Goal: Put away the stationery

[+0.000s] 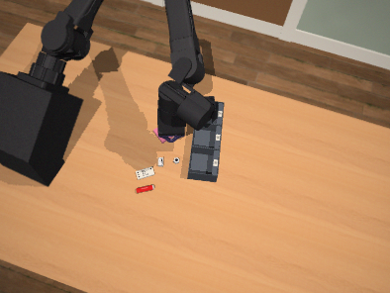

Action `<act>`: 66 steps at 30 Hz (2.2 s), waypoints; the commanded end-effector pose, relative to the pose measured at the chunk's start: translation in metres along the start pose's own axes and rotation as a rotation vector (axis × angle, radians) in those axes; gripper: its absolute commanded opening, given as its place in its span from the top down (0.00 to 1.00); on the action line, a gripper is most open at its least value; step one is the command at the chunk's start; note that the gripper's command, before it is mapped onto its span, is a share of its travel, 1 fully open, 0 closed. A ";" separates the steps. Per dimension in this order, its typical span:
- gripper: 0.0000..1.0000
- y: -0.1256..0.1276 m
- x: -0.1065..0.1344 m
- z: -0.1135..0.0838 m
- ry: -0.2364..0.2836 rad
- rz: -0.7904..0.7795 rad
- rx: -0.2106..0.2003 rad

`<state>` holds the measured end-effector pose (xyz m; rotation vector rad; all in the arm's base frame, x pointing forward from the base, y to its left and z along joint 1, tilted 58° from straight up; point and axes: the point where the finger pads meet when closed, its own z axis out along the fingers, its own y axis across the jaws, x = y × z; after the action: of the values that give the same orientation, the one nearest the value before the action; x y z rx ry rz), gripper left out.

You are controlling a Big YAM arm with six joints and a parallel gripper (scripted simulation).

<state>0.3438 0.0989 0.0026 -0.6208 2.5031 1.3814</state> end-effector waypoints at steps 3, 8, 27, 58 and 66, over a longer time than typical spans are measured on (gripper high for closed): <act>0.60 -0.026 0.028 0.031 0.004 -0.007 -0.006; 0.60 -0.048 0.024 0.025 -0.028 -0.028 0.017; 0.60 -0.030 0.027 0.033 -0.004 -0.020 0.003; 0.60 -0.031 0.036 0.081 0.006 0.002 -0.007; 0.60 -0.031 0.034 0.096 0.006 0.000 -0.006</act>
<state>0.3274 0.1503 -0.0826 -0.6672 2.4864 1.3786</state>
